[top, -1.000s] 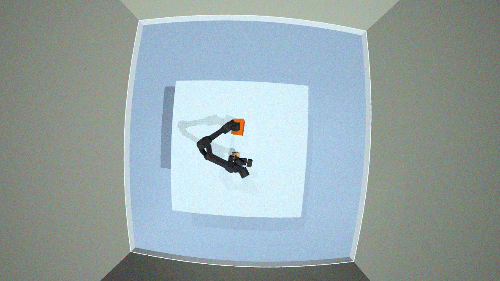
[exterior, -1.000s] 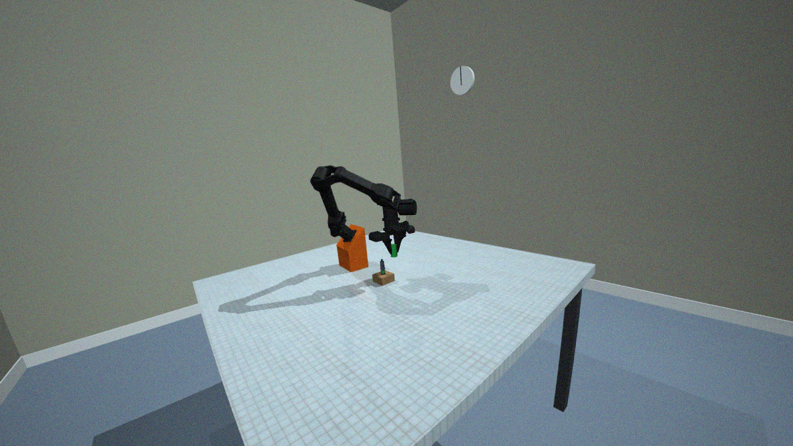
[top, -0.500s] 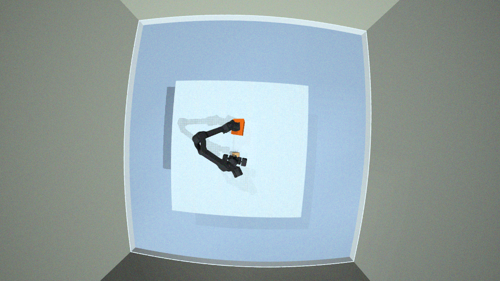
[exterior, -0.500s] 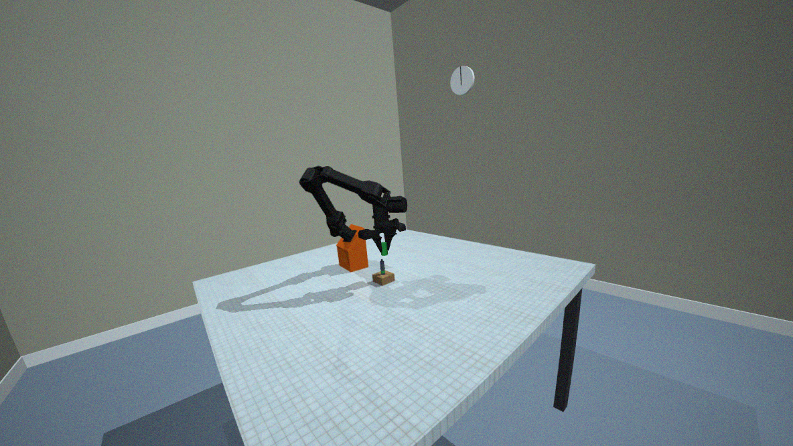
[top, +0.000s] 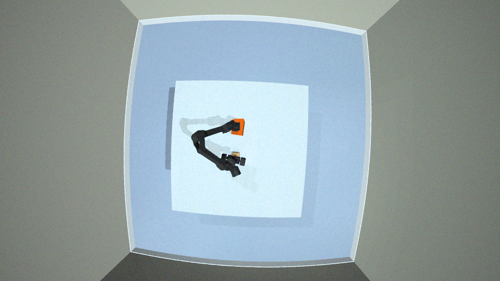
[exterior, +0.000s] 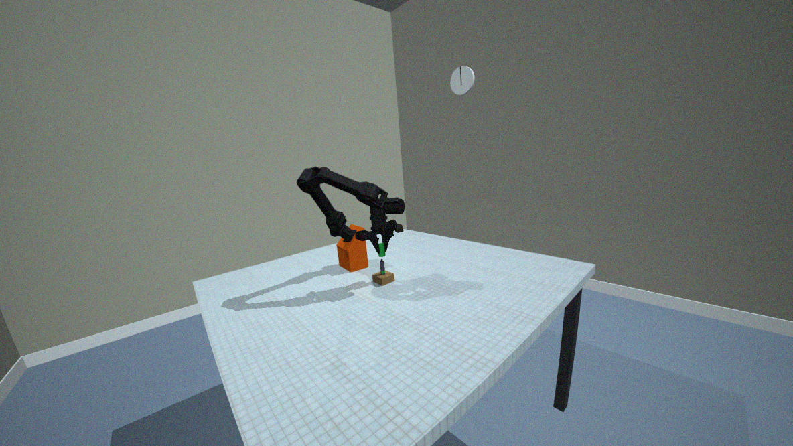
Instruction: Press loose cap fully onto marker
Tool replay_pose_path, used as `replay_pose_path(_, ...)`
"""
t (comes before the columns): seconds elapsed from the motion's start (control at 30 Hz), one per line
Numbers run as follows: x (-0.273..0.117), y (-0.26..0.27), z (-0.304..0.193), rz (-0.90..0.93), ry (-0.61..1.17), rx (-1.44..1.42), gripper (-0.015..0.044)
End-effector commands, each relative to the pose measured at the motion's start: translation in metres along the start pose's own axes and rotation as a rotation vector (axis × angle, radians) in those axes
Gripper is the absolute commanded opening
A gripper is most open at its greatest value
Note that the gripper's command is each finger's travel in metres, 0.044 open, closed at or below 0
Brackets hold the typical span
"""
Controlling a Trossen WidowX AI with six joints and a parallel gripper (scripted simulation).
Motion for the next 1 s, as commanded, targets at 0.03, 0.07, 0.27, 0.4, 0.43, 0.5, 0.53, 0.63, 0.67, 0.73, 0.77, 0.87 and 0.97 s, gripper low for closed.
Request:
replay_pose_path(0.03,0.008,-0.001,-0.002,-0.008,0.004,-0.009,0.0000)
replay_pose_path(0.07,0.010,-0.001,-0.002,-0.008,0.004,-0.009,0.0000)
replay_pose_path(0.27,0.020,0.000,-0.001,-0.008,0.003,-0.009,0.0000)
replay_pose_path(0.4,0.027,0.000,-0.001,-0.008,0.003,-0.009,0.0000)
replay_pose_path(0.43,0.028,0.000,-0.001,-0.008,0.003,-0.009,0.0000)
replay_pose_path(0.5,0.032,0.000,-0.001,-0.008,0.003,-0.009,0.0000)
replay_pose_path(0.53,0.033,-0.001,-0.001,-0.008,0.003,-0.009,0.0000)
replay_pose_path(0.63,0.038,-0.001,-0.001,-0.009,0.003,-0.009,0.0000)
replay_pose_path(0.67,0.040,-0.001,-0.001,-0.009,0.003,-0.009,0.0000)
replay_pose_path(0.73,0.043,-0.001,-0.002,-0.009,0.003,-0.008,0.0000)
replay_pose_path(0.77,0.045,-0.001,-0.002,-0.009,0.003,-0.008,0.0000)
replay_pose_path(0.87,0.049,-0.001,-0.002,-0.010,0.003,-0.008,0.0000)
replay_pose_path(0.97,0.054,-0.001,-0.002,-0.010,0.003,-0.008,0.0000)
Point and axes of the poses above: the point midway between the two fingers, 35 mm back from their tips, its own x axis out along the fingers, its own y axis across the jaws, z = x × y, the point moved 9 cm from there along -x, back along the fingers, and after that the axes turned 3 degrees about x, right-handed, at the moved point
